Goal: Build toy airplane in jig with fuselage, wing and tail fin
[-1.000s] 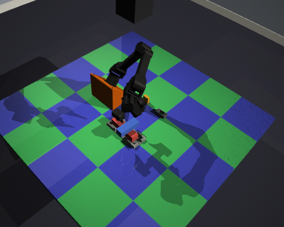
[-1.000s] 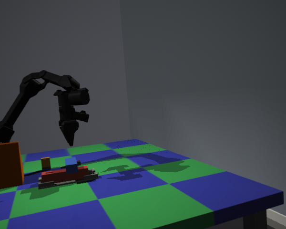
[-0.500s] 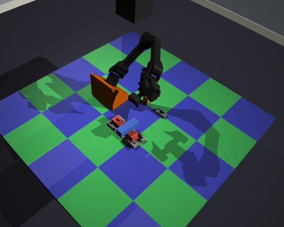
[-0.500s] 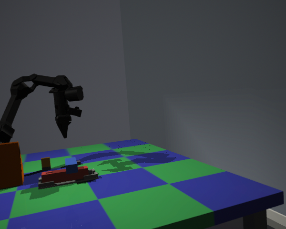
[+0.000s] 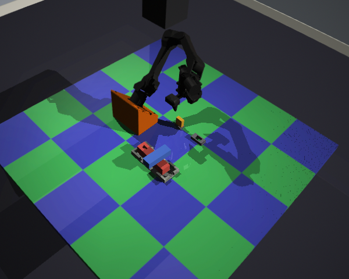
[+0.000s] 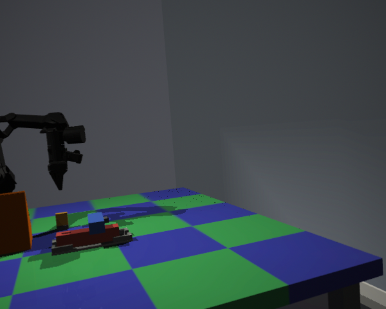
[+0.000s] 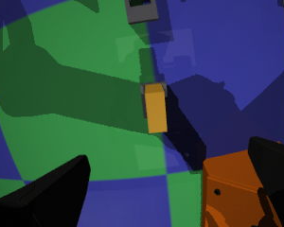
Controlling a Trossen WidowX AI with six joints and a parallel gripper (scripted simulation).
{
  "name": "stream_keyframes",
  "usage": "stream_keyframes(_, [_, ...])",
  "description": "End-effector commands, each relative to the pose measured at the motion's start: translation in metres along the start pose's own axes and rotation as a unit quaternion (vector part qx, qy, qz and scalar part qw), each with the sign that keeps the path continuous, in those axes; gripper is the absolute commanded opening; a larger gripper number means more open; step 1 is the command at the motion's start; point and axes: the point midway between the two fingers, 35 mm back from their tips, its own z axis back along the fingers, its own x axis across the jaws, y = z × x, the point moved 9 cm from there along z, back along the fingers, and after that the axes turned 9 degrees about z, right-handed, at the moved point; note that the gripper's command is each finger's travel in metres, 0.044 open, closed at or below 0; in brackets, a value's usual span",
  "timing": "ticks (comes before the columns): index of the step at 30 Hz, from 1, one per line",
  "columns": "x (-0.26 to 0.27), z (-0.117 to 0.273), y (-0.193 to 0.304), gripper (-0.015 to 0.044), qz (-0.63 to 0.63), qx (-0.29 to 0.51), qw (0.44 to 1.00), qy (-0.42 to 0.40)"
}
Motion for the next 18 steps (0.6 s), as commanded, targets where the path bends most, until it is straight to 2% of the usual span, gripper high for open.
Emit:
stream_keyframes(1, [0.005, -0.002, 0.006, 0.044, -0.003, 0.001, 1.0, -0.003])
stream_keyframes(3, [0.005, -0.01, 0.005, 0.044, -0.003, 0.001, 1.0, -0.002])
stream_keyframes(8, [0.006, -0.057, 0.006, 0.044, -0.003, 0.0, 1.0, -0.003])
stream_keyframes(18, [0.006, -0.074, 0.006, 0.044, -0.002, 0.0, 1.0, -0.004])
